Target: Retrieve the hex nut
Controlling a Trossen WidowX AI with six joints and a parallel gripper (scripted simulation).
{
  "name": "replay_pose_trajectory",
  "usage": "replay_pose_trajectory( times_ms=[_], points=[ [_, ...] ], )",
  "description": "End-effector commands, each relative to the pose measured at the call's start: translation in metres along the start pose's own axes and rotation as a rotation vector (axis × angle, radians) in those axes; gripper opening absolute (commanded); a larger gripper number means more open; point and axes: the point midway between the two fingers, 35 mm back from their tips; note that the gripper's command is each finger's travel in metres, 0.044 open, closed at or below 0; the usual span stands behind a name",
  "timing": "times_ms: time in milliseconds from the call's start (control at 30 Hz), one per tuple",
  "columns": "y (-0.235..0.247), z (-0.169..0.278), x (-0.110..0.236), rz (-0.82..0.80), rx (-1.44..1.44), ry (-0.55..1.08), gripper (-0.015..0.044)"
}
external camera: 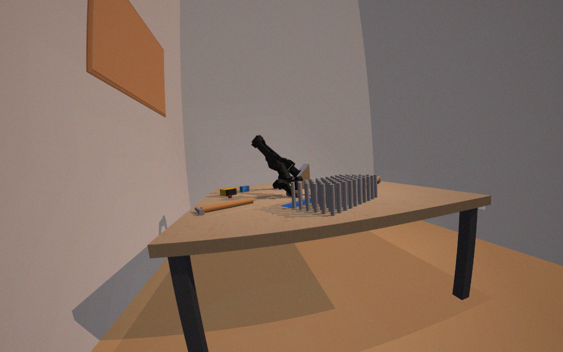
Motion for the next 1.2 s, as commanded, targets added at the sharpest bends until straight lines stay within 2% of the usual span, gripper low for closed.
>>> replay_pose_trajectory(
  times_ms=[0,1167],
  points=[
    [-0.001,-0.003,0.002,0.004,0.007,0.002,0.0],
    [0.001,-0.021,0.014,0.004,0.007,0.001,0.0]
  ],
)
Point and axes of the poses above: the point midway between the two fingers, 35 mm back from their tips, its own x axis back along the fingers, its own y axis across the jaws, z = x × y, and after that the axes turned 6 degrees about -x, right-handed
